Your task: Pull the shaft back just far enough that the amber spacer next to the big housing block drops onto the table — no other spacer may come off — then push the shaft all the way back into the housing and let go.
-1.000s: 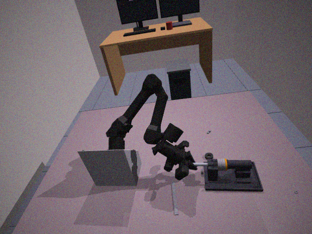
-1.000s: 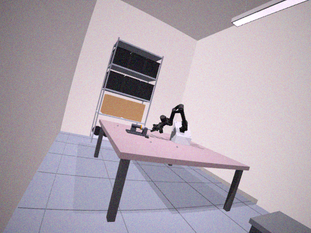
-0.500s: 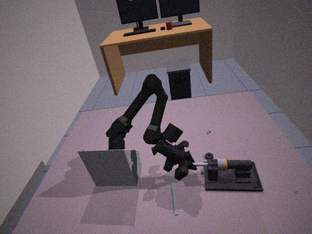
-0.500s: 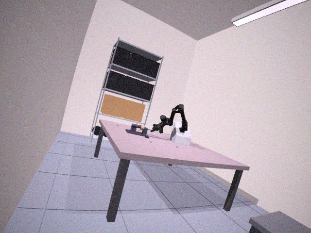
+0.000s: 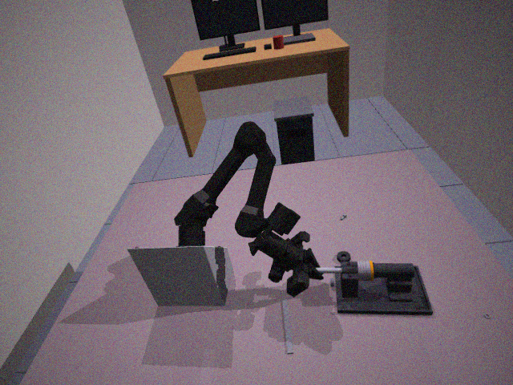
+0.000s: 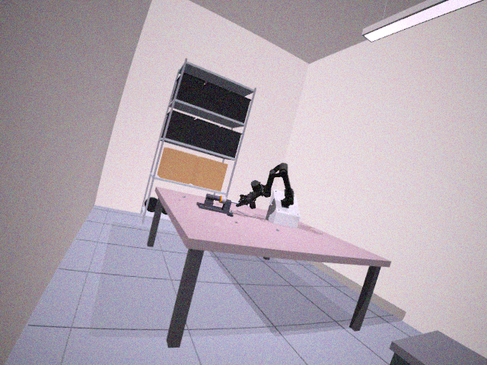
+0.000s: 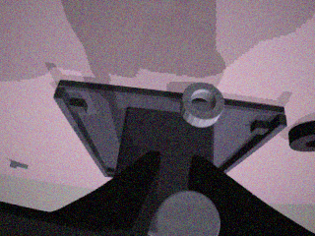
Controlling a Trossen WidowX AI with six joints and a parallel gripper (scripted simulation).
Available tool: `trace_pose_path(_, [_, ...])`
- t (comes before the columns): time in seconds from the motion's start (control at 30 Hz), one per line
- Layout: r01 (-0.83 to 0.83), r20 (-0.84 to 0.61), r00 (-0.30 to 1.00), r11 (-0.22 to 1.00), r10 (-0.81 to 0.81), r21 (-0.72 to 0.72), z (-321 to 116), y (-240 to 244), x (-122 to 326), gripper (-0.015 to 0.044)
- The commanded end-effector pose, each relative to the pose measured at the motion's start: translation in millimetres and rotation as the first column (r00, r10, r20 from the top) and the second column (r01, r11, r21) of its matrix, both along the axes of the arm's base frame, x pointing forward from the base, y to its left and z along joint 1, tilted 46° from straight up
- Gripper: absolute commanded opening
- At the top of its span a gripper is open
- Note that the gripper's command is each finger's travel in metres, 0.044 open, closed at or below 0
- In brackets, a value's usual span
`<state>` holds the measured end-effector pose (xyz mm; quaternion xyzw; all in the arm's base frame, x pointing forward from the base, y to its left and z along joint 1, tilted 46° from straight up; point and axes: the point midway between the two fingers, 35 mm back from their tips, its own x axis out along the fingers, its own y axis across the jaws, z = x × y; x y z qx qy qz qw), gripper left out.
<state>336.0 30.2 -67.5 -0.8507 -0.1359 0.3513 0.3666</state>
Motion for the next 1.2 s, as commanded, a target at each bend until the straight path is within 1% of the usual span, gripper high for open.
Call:
trace_pose_path(0.0, [-0.003, -0.001, 1.000, 1.000, 0.003, -0.001, -0.4, 0.4, -2.1, 0.0000])
trace_pose_path(1.17, [-0.003, -0.001, 1.000, 1.000, 0.003, -0.001, -0.4, 0.5, -5.8, 0.0000])
